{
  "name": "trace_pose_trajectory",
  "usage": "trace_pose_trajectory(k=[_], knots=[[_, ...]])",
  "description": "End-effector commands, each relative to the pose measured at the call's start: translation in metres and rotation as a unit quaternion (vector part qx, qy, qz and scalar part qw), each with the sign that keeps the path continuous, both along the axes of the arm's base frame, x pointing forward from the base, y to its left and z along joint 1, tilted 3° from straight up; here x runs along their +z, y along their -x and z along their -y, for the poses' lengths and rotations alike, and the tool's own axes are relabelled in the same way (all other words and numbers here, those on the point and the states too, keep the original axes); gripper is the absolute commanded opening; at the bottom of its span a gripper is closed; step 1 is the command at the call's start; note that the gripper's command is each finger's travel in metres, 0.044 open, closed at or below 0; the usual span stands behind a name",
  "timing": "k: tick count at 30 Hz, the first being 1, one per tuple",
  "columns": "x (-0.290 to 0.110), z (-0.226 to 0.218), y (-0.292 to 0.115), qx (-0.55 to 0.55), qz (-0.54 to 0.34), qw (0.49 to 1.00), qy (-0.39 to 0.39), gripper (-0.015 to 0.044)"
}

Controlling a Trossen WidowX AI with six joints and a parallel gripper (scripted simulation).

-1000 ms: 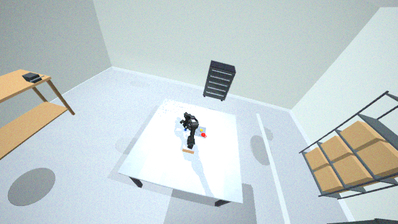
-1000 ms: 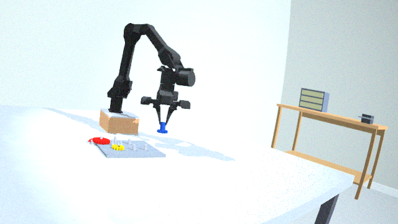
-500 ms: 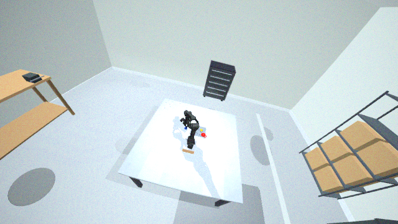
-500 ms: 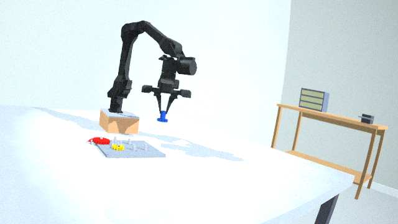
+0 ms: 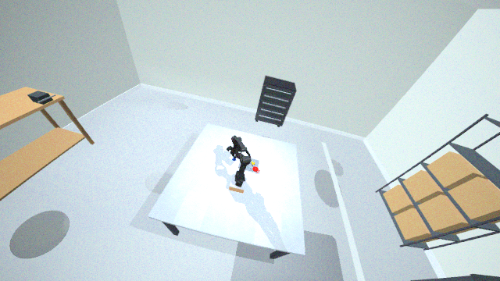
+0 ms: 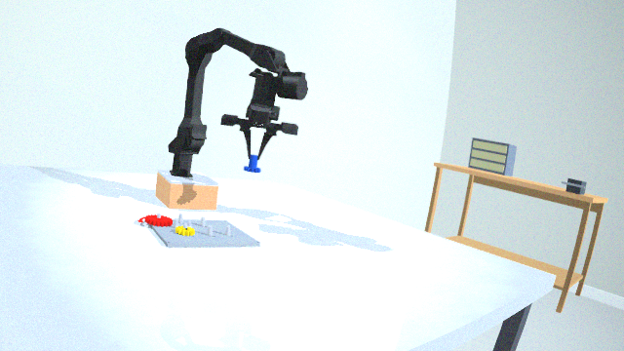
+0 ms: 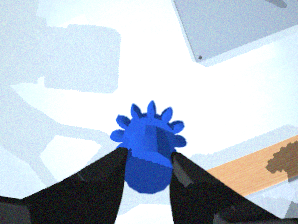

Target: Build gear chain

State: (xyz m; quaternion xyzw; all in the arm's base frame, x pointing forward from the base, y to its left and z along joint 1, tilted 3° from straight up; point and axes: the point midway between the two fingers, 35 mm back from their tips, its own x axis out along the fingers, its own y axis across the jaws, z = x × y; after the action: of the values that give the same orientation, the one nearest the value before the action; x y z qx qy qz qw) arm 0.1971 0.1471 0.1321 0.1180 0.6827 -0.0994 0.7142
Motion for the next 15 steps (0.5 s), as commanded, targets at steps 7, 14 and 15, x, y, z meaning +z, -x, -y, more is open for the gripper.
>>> trace_pose_trajectory(k=[7,14,15], knots=[[0.01,0.006,-0.003,-0.003,0.005,1.0,-0.002,0.0],[0.006,0.014,-0.012,-0.004,0.003,1.0,-0.003,0.0],[0.005,0.015,-0.014,-0.004,0.002,1.0,-0.003,0.0]])
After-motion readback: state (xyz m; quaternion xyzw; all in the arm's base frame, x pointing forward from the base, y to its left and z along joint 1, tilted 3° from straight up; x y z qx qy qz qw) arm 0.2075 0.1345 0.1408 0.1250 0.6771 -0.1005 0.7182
